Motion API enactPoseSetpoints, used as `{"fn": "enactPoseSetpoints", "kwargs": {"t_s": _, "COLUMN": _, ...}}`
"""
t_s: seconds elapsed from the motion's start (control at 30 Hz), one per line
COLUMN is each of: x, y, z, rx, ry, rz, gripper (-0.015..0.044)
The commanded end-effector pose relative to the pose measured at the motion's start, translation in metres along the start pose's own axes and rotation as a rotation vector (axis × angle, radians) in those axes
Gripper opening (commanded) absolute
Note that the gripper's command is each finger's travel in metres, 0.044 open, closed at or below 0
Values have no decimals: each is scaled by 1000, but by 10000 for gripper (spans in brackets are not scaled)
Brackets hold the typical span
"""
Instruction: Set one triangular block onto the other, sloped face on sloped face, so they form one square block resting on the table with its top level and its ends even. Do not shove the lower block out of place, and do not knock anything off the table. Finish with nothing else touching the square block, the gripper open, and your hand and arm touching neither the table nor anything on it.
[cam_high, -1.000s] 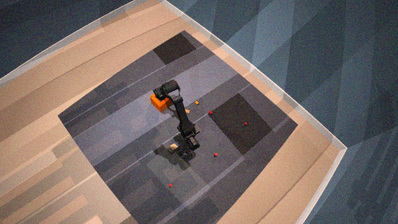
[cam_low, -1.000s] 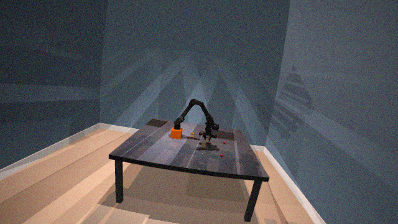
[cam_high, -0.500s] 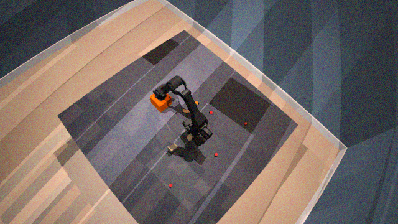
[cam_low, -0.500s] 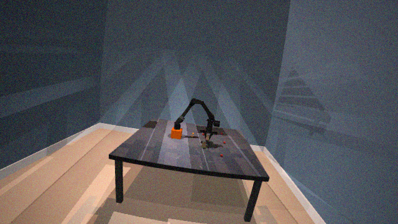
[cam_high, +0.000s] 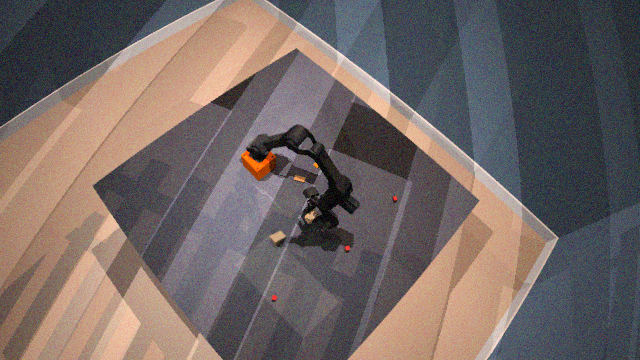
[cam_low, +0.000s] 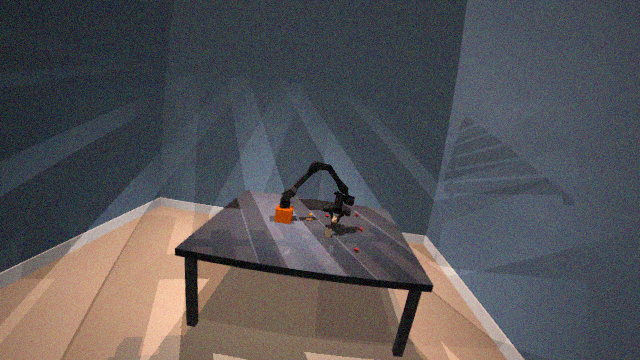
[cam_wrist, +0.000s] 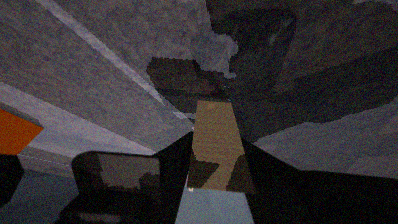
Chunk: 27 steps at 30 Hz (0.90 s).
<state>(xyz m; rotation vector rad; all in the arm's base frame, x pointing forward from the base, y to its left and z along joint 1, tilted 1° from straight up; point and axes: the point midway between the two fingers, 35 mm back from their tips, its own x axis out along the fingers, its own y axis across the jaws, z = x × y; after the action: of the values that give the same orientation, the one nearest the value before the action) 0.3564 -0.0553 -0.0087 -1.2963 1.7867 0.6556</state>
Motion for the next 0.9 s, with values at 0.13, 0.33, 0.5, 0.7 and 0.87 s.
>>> {"fn": "enactPoseSetpoints", "kwargs": {"t_s": 0.13, "x": -4, "y": 0, "z": 15, "rx": -4, "ry": 209, "rz": -4, "gripper": 0}}
{"fn": "enactPoseSetpoints", "kwargs": {"t_s": 0.33, "x": -6, "y": 0, "z": 16, "rx": 2, "ry": 243, "rz": 1, "gripper": 26}}
{"fn": "enactPoseSetpoints", "kwargs": {"t_s": 0.5, "x": -6, "y": 0, "z": 16, "rx": 2, "ry": 243, "rz": 1, "gripper": 157}}
{"fn": "enactPoseSetpoints", "kwargs": {"t_s": 0.7, "x": -6, "y": 0, "z": 16, "rx": 2, "ry": 243, "rz": 1, "gripper": 315}}
{"fn": "enactPoseSetpoints", "kwargs": {"t_s": 0.87, "x": -6, "y": 0, "z": 16, "rx": 2, "ry": 243, "rz": 1, "gripper": 440}}
